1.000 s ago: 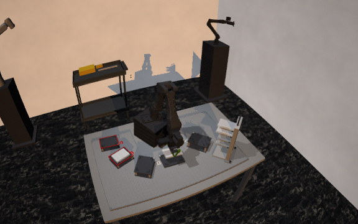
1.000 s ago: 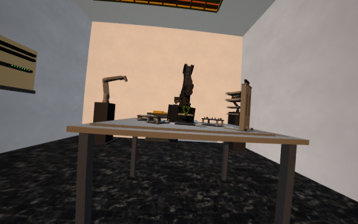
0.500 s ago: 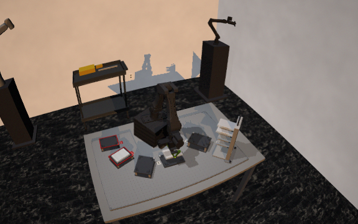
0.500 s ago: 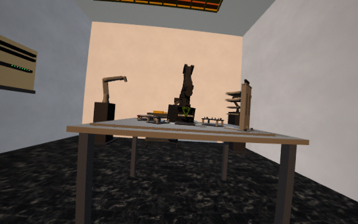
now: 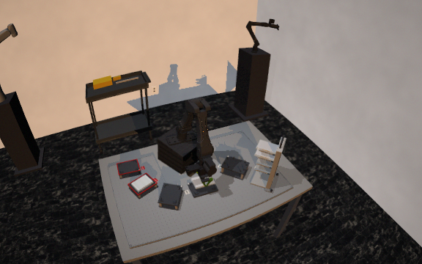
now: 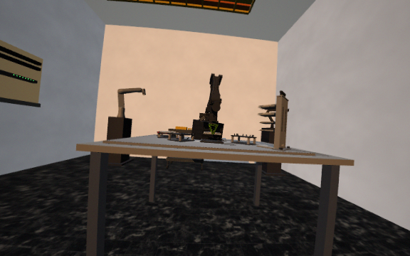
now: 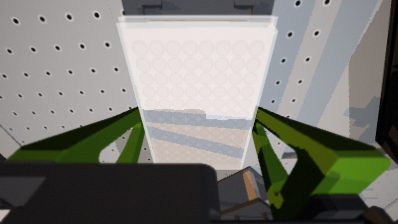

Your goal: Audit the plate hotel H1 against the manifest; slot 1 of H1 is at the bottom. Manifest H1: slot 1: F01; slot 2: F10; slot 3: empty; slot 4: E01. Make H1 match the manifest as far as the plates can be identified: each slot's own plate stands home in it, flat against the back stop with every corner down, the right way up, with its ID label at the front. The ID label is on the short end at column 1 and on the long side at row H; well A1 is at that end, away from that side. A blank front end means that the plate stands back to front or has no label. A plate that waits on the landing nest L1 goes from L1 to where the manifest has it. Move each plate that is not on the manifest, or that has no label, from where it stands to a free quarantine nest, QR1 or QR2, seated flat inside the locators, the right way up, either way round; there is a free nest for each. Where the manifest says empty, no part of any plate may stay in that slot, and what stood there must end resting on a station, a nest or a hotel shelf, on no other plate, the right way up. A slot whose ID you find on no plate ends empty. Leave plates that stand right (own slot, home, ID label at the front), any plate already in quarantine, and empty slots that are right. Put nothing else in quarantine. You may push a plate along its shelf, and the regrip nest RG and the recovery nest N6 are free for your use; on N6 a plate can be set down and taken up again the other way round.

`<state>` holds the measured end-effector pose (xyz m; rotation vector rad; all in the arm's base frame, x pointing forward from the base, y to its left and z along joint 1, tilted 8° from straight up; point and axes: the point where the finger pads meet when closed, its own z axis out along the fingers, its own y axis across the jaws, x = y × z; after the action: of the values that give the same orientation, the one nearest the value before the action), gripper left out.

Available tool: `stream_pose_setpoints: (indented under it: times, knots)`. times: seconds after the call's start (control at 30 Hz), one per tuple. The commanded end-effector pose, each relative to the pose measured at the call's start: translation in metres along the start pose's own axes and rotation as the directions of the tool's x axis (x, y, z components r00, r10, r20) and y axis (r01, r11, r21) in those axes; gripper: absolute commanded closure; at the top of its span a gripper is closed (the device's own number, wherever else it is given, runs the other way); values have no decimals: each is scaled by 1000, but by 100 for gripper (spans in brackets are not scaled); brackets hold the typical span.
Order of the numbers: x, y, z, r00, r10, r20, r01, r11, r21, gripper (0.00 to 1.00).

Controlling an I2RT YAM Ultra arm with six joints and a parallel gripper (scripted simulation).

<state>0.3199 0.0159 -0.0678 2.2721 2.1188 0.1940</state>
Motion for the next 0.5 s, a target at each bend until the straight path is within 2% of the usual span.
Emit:
stream_pose_setpoints:
  times: [0.0,0.47]
  knots:
    - [-1,5,-2,1000,0,6,0,1000,-18,14]
    - [-1,5,8,1000,0,6,0,1000,-18,14]
